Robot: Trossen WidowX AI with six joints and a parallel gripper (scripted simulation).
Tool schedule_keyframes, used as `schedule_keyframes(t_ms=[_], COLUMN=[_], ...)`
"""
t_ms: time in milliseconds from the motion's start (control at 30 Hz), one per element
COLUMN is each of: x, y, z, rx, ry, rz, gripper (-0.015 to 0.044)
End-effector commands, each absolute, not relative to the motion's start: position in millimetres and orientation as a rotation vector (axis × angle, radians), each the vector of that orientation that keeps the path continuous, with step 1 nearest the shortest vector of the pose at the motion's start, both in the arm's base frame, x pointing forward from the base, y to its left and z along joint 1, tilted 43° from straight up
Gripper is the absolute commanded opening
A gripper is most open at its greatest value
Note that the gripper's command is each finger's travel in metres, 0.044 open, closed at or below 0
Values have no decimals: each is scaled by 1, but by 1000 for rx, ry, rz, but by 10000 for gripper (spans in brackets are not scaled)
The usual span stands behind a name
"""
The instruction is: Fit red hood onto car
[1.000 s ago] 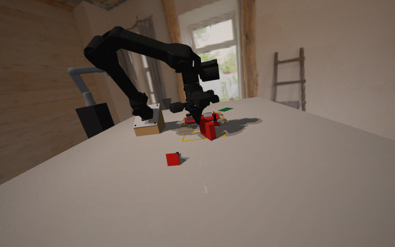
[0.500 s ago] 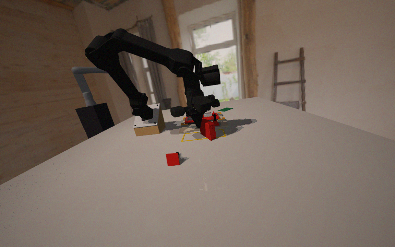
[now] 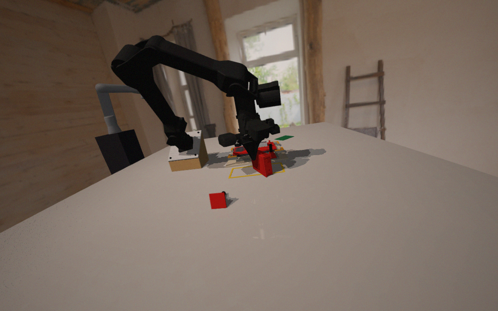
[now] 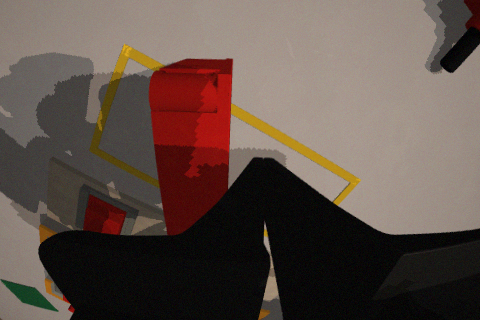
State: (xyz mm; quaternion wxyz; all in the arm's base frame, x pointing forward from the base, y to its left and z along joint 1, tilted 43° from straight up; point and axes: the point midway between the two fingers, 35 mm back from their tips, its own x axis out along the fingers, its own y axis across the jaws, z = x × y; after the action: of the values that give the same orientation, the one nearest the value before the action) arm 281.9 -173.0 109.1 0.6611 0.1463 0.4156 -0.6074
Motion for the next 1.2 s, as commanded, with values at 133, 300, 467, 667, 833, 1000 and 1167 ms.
schedule_keyframes(t_ms=[133,300,467,667,833,1000,1167], x=[287,290,293,297,300,303,306], y=[-172,-172,-171,-171,-170,-169,-169], z=[108,107,106,105,104,103,102], rx=[330,330,330,330,331,331,331], ry=[939,939,939,939,939,939,939], rz=[-1378,-1378,-1378,-1378,-1378,-1377,-1377], gripper=[0,0,0,0,0,0,0])
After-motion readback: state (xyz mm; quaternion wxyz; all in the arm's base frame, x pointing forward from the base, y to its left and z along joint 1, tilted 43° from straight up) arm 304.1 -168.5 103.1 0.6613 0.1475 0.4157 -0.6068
